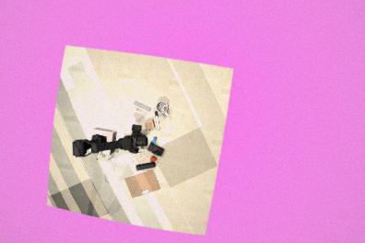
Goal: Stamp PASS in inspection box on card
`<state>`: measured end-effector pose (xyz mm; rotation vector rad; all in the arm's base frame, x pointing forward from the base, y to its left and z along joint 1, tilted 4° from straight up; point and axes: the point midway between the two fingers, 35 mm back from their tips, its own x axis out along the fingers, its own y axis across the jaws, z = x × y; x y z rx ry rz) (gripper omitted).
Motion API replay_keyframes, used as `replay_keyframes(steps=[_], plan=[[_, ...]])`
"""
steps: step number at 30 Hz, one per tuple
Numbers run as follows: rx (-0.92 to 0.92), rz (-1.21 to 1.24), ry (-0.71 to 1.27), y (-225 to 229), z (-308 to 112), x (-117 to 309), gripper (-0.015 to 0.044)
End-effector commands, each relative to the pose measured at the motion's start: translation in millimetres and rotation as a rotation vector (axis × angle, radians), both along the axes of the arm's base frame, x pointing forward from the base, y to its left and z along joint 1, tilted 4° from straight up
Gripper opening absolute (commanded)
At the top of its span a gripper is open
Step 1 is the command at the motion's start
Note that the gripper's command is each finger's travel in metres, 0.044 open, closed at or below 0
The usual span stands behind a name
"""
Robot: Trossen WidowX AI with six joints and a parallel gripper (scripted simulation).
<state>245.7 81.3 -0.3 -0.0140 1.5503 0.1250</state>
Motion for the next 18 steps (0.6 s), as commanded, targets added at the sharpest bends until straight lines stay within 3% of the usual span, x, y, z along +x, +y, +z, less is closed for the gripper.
replay_keyframes(steps=[1,18], plan=[[0.002,-0.001,0.005,0.4,-3.0,-1.1,0.0],[0.002,-0.001,0.005,0.0,2.2,-1.0,0.0]])
